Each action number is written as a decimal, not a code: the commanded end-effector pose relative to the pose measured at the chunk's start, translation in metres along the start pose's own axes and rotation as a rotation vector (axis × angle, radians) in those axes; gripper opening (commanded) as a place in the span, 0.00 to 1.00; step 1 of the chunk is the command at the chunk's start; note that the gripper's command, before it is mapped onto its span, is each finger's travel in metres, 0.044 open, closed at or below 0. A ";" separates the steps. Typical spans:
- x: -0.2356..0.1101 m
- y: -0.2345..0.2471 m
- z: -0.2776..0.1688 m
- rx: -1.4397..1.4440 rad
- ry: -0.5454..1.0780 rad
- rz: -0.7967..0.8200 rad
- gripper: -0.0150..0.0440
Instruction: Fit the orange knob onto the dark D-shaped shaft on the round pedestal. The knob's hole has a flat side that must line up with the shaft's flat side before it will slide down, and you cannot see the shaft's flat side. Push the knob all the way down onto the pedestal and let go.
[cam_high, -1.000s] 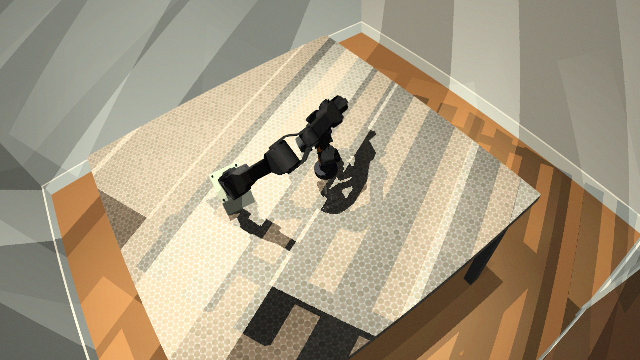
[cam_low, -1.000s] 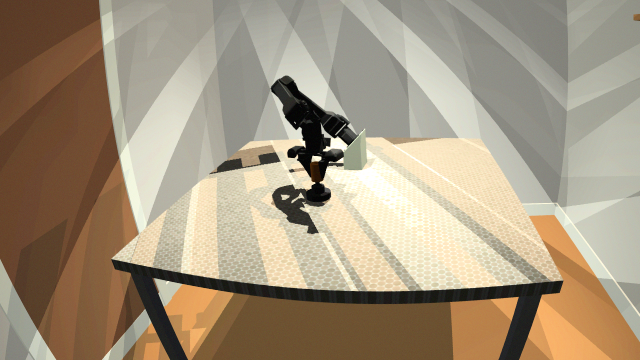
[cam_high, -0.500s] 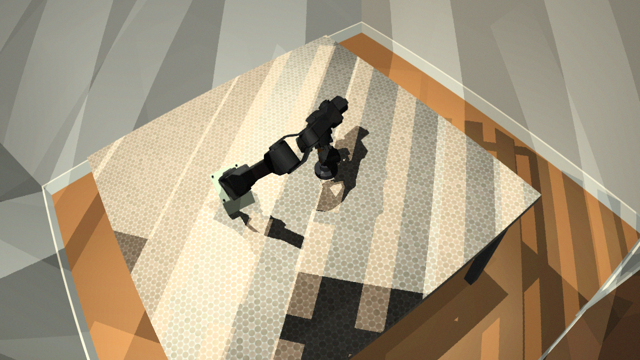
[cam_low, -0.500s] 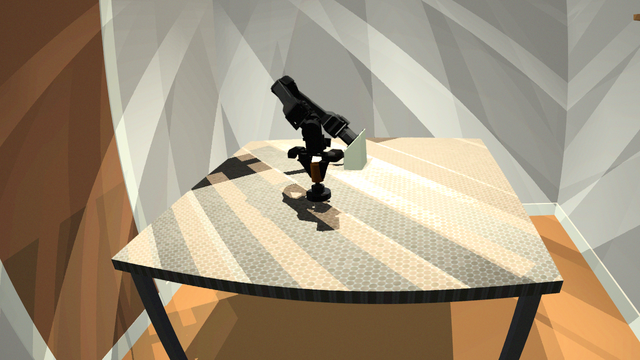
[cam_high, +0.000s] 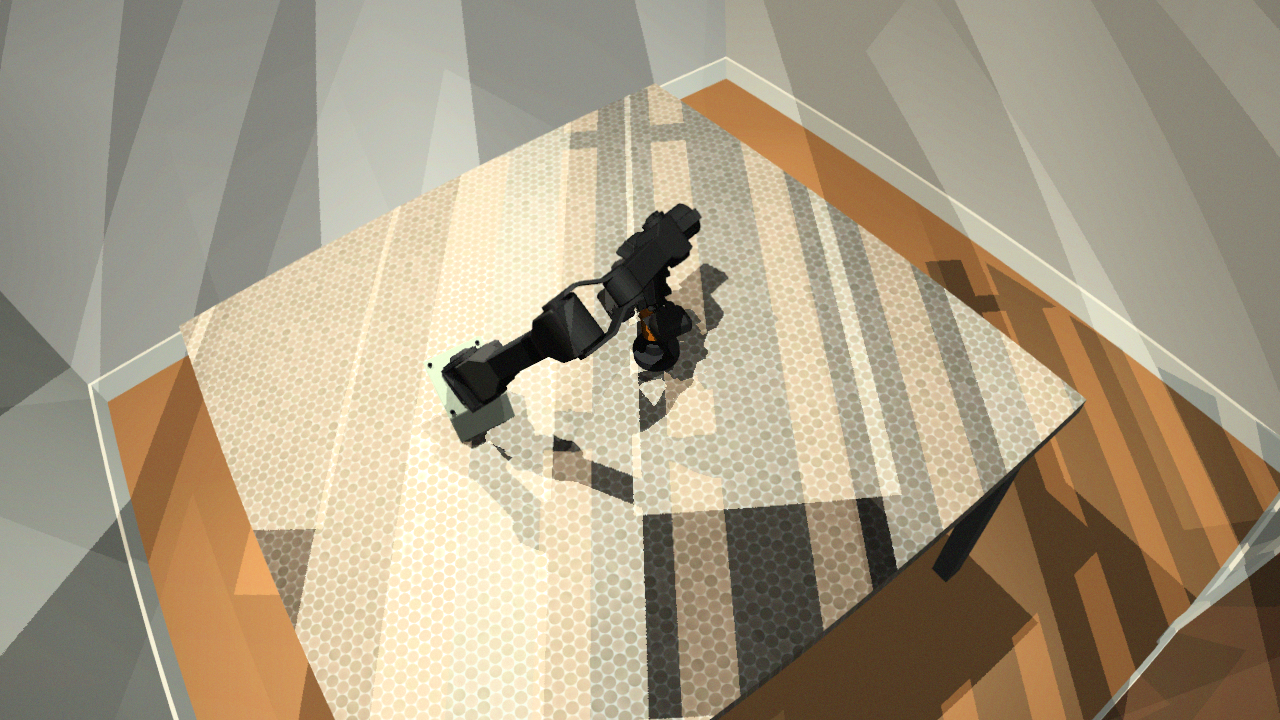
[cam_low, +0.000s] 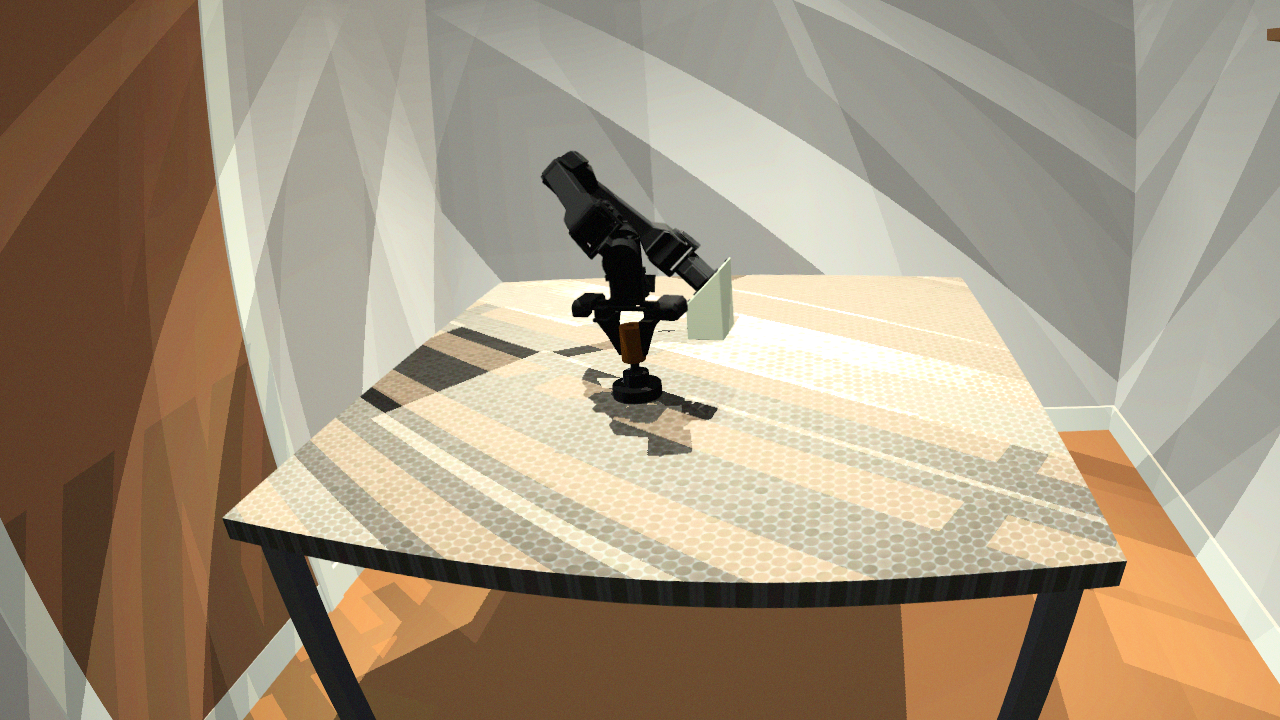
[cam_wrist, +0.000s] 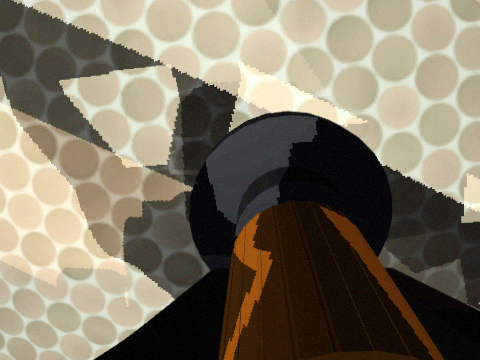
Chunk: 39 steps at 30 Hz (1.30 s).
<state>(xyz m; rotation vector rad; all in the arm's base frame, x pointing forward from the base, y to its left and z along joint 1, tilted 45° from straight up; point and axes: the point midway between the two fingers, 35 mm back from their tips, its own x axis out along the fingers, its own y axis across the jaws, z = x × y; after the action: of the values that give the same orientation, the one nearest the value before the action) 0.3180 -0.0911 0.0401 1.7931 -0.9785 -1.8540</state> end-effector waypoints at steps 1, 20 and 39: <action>-0.001 -0.001 -0.003 -0.070 0.005 -0.002 0.25; -0.002 -0.002 0.000 -0.070 0.005 -0.002 0.25; 0.001 -0.001 0.000 1.014 0.004 -0.004 0.25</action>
<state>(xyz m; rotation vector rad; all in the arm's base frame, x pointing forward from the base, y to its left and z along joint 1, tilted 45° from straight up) 0.3172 -0.0906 0.0389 2.1650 -1.8451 -1.5861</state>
